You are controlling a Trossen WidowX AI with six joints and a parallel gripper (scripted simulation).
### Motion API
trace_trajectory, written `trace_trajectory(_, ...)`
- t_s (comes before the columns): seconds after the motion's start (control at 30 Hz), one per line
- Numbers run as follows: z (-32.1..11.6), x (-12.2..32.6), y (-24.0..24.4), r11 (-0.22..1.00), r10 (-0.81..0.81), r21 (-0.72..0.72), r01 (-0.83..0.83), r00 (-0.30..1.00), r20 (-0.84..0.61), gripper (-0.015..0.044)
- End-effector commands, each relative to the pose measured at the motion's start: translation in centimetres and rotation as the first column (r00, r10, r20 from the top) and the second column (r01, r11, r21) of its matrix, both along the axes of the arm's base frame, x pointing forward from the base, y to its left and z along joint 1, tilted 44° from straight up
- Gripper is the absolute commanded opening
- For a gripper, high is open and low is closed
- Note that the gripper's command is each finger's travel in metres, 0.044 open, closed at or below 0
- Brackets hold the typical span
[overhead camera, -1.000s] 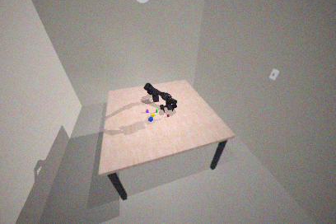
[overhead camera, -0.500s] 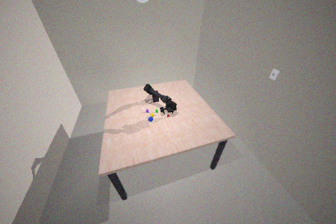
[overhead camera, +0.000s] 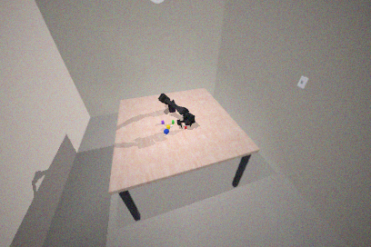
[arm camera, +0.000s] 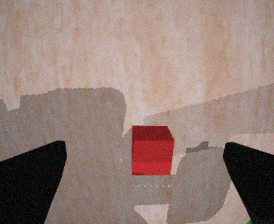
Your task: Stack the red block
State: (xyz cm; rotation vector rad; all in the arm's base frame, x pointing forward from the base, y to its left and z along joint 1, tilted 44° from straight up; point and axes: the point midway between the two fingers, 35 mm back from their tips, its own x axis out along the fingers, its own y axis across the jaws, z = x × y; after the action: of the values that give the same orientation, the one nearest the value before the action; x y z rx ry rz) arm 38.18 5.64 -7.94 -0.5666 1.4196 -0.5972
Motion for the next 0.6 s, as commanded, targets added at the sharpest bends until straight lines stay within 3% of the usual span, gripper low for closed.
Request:
trace_trajectory(0.0, -0.59, -0.3, -0.8, 1.0, -0.001, -0.01, 0.001, 1.0, -0.011, 0.044)
trace_trajectory(0.57, -0.86, -0.3, -1.07, 1.0, -0.001, -0.01, 0.001, 1.0, -0.011, 0.044)
